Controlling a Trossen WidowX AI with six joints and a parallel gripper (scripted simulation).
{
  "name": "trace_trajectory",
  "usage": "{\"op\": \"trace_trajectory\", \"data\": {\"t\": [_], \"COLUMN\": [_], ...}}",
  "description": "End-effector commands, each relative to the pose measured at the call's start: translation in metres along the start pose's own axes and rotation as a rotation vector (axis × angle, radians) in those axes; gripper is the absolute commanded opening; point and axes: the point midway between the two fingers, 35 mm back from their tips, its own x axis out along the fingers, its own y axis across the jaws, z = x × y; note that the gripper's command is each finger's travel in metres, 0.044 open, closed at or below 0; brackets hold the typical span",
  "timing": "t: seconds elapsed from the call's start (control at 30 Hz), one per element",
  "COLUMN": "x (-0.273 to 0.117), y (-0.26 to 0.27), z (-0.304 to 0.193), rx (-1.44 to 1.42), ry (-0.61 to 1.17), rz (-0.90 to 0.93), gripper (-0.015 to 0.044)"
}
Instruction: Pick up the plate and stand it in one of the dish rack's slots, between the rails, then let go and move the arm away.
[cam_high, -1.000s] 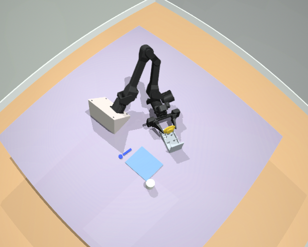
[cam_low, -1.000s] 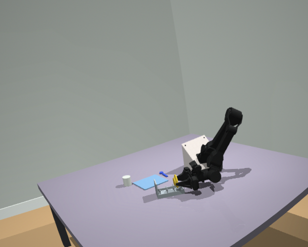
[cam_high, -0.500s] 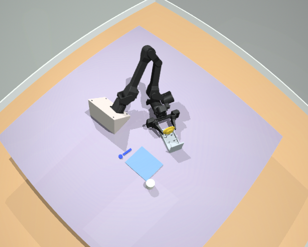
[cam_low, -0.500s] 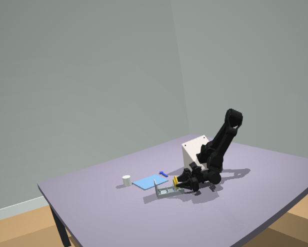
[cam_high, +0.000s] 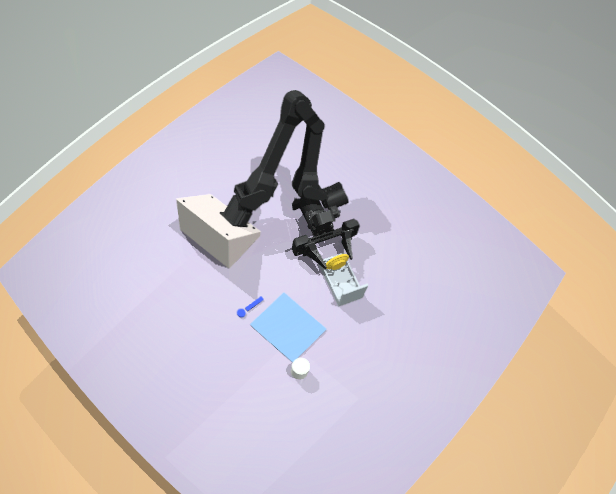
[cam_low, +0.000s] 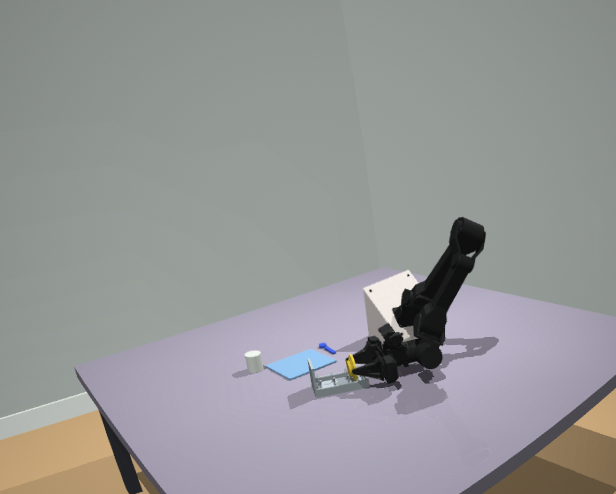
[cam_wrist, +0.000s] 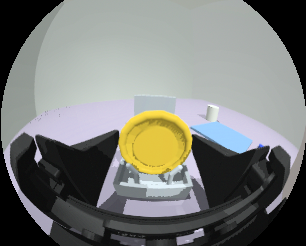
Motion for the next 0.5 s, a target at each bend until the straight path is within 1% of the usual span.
{"op": "trace_trajectory", "data": {"t": [0.0, 0.17, 0.47], "x": [0.000, 0.001, 0.007], "y": [0.000, 0.001, 0.008], "z": [0.000, 0.006, 0.089], "rx": [0.000, 0.000, -0.003], "ry": [0.000, 0.002, -0.002], "rz": [0.000, -0.005, -0.018], "gripper": [0.0400, 0.0400, 0.0400]}}
